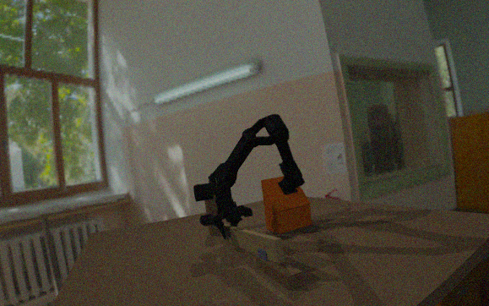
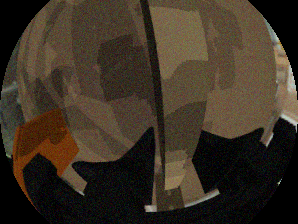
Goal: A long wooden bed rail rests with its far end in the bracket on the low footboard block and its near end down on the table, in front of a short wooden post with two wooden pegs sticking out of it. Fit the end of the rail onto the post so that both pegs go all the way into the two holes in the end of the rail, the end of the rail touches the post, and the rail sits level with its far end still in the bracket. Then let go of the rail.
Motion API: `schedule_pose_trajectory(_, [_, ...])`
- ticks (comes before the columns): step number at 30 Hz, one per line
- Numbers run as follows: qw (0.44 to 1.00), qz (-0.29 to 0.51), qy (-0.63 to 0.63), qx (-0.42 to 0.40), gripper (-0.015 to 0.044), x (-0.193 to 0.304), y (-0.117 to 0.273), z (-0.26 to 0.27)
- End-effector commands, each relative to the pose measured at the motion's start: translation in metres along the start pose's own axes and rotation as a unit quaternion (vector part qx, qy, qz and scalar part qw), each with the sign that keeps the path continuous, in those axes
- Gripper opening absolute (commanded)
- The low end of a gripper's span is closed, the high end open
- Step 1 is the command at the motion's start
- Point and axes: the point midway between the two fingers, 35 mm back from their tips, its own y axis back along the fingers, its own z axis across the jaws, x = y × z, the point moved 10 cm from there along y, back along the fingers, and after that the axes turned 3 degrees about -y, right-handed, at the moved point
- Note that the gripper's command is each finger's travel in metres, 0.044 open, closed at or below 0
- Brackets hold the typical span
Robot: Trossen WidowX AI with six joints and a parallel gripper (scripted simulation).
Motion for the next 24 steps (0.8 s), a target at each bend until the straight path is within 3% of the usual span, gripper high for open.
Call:
schedule_pose_trajectory(1, [1.0, -0.002, -0.001, 0.0, 0.0066, -0.0001, -0.0004, 0.0002])
schedule_pose_trajectory(9, [1.0, -0.002, -0.001, 0.0, 0.0, -0.0001, -0.0004, 0.0002])
schedule_pose_trajectory(24, [1.0, -0.002, -0.001, 0.0, 0.0, 0.0004, 0.0016, 0.0])
